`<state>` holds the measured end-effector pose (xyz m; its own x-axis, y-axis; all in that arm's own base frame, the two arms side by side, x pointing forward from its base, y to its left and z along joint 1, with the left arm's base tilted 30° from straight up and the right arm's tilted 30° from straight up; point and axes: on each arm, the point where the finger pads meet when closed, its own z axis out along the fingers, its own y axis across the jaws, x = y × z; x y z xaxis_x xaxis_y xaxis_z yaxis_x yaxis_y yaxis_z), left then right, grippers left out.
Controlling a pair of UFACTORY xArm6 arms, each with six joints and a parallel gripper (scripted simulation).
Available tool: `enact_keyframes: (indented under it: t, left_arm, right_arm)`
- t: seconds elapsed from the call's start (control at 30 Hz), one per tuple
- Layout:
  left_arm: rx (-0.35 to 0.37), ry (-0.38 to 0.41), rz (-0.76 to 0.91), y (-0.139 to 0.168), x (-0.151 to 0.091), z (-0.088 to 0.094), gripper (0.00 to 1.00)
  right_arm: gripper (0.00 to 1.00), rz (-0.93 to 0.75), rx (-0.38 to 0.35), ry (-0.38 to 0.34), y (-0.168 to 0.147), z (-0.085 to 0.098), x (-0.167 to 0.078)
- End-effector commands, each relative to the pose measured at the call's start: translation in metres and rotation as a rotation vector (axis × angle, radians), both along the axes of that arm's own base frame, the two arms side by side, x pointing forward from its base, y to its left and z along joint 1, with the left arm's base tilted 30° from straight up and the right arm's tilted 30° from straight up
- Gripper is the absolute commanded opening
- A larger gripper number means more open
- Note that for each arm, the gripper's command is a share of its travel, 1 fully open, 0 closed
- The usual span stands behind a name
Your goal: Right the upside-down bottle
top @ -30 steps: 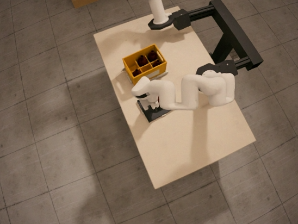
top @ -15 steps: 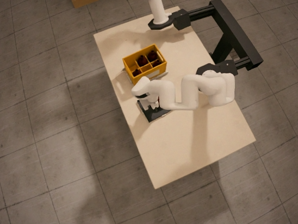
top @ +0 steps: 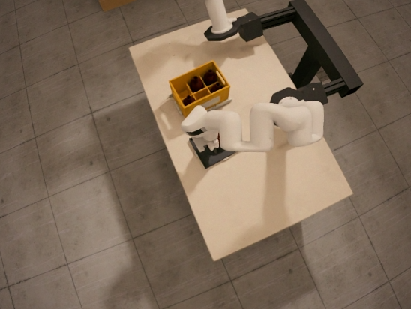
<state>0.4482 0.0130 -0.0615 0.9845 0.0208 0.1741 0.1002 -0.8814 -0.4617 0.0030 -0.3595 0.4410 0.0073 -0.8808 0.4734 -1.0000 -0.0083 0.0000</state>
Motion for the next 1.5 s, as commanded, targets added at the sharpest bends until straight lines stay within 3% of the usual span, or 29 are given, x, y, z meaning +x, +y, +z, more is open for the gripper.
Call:
enact_keyframes:
  t: [0.0,0.73,1.47]
  left_arm:
    - [-0.001,-0.003,-0.001,-0.001,0.001,0.002,0.33]
    - [-0.001,-0.003,-0.001,-0.005,0.001,0.01,0.33]
    - [-0.001,-0.003,-0.001,-0.019,-0.003,0.035,0.33]
  right_arm:
    - [1.0,0.0,-0.004,0.0,0.0,0.002,0.0]
    - [1.0,0.0,-0.004,0.0,0.0,0.002,0.0]
    - [1.0,0.0,-0.004,0.0,0.0,0.002,0.0]
